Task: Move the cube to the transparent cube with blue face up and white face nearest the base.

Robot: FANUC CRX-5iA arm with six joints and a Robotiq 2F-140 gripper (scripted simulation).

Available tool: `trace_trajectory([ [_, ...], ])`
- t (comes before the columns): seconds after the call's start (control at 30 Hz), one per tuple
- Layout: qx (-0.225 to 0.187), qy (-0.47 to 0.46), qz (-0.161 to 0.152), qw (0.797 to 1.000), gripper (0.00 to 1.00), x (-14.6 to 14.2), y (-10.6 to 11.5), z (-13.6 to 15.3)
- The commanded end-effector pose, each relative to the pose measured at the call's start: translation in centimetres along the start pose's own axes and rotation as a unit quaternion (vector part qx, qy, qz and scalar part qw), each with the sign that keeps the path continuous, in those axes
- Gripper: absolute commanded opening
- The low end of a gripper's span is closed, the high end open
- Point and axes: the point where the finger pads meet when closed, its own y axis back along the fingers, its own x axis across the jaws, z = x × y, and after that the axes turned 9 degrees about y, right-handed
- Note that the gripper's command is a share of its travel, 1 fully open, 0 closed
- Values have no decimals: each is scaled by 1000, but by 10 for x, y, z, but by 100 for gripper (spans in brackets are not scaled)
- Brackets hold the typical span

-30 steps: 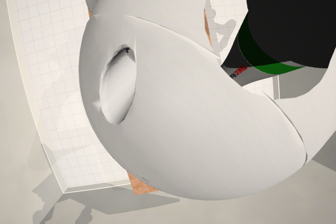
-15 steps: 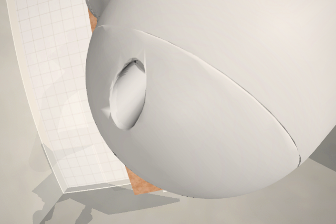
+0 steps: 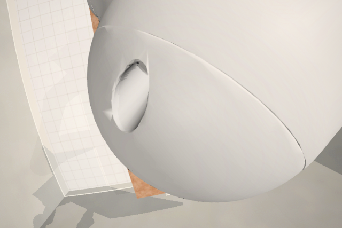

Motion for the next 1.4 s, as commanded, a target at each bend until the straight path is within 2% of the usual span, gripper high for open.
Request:
trace_trajectory([
  [0.0,0,0,0,1000,41,0,0,0],
  [0.5,0,0,0,1000,41,0,-9,0],
  [0.93,0,0,0,1000,41,0,-42,0],
  [1.37,0,0,0,1000,41,0,-44,0],
])
